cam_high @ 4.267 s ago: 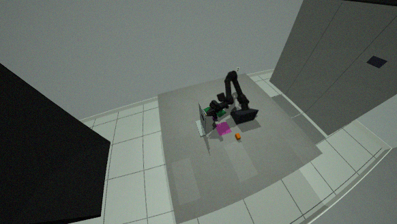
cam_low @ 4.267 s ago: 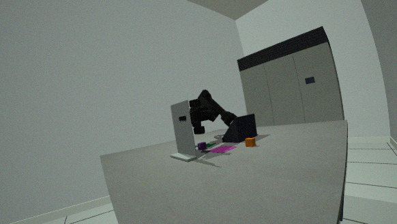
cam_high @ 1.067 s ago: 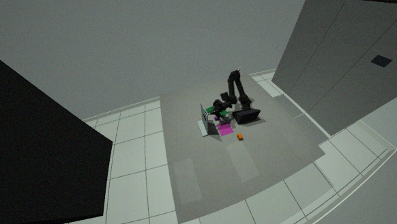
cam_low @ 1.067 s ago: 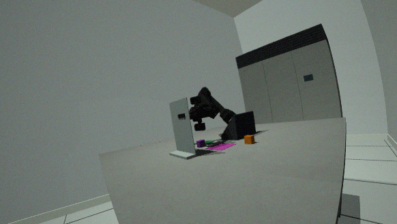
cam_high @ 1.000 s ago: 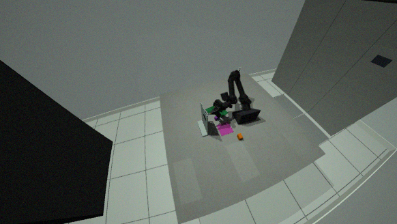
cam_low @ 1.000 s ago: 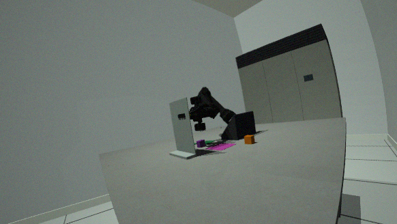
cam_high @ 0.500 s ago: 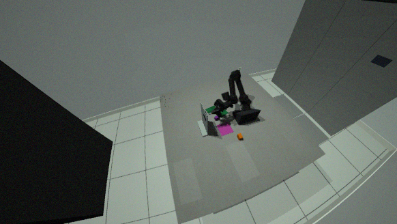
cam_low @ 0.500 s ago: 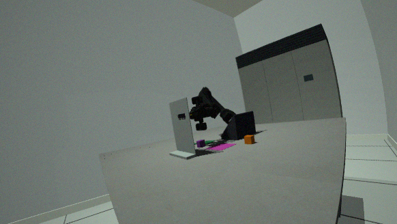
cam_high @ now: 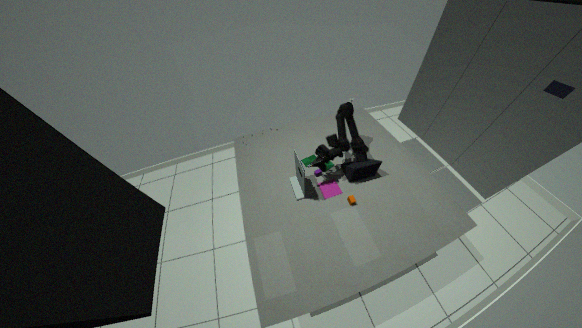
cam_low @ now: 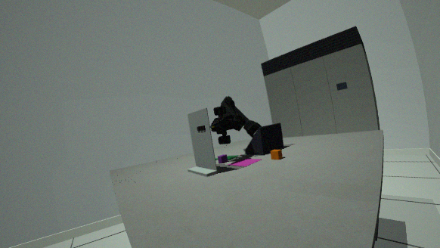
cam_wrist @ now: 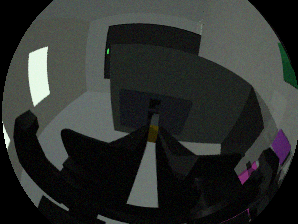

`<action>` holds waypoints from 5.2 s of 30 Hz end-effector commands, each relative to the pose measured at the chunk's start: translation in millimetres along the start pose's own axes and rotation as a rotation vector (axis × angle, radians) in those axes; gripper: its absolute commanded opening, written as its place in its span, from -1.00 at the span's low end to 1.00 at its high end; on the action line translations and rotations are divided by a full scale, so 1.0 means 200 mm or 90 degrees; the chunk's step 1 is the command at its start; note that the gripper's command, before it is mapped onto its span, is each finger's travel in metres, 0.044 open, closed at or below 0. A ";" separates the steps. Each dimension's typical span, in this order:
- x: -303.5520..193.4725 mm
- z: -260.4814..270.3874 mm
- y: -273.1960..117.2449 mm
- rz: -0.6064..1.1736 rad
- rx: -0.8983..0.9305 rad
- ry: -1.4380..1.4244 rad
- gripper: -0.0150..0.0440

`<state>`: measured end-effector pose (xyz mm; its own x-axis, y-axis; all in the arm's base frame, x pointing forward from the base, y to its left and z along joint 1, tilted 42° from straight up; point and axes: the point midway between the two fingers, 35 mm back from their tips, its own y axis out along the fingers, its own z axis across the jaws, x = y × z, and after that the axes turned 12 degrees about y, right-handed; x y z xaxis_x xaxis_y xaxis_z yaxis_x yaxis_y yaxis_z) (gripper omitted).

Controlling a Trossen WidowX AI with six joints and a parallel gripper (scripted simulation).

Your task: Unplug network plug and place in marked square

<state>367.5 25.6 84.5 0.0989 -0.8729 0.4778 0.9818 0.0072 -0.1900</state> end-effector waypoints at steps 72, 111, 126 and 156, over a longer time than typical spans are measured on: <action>-0.29 -0.08 -0.10 0.084 -0.266 -0.045 -0.49; -0.37 -0.54 -0.29 0.160 -0.647 -0.144 -0.49; -0.34 -0.67 -0.29 0.160 -0.647 -0.145 -0.49; -0.30 -0.79 -0.29 0.159 -0.647 -0.146 -0.49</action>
<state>279.0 0.7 -67.4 0.4055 -0.7906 0.4588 0.3473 -0.3310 -0.8774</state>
